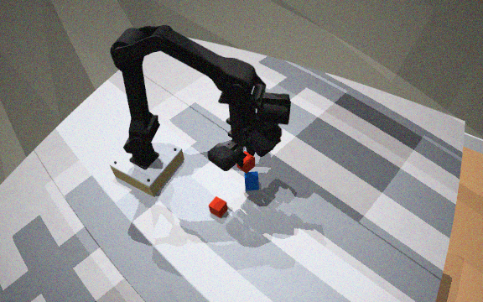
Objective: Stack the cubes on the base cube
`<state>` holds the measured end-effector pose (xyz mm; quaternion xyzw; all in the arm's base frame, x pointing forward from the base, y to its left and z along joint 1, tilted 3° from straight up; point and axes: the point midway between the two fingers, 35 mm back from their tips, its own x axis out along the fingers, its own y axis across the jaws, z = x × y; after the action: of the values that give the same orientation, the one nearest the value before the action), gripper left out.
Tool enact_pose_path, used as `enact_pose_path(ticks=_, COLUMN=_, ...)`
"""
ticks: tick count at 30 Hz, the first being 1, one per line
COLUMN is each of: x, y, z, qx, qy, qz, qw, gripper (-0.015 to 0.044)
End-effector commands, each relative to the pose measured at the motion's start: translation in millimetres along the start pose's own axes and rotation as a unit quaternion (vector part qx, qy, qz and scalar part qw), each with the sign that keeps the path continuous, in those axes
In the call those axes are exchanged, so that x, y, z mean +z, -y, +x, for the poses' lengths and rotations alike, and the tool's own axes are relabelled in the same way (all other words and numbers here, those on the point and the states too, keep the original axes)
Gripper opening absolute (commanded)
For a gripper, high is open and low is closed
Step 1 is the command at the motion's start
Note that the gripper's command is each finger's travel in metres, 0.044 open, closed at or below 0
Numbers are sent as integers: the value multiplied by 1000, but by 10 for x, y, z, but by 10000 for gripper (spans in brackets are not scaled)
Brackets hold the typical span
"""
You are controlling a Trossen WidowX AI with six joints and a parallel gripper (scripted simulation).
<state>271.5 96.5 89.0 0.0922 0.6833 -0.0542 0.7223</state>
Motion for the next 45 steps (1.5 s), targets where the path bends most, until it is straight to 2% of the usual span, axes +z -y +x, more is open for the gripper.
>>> enact_pose_path(ticks=1, x=-22, y=-2, z=11, qx=-1, qy=1, qz=3, qw=1000, gripper=105)
enact_pose_path(ticks=9, x=-22, y=-2, z=26, qx=-1, qy=1, qz=3, qw=1000, gripper=105)
enact_pose_path(ticks=21, x=-26, y=-3, z=273, qx=-1, qy=1, qz=4, qw=1000, gripper=105)
enact_pose_path(ticks=45, x=-26, y=-3, z=290, qx=-1, qy=1, qz=4, qw=1000, gripper=105)
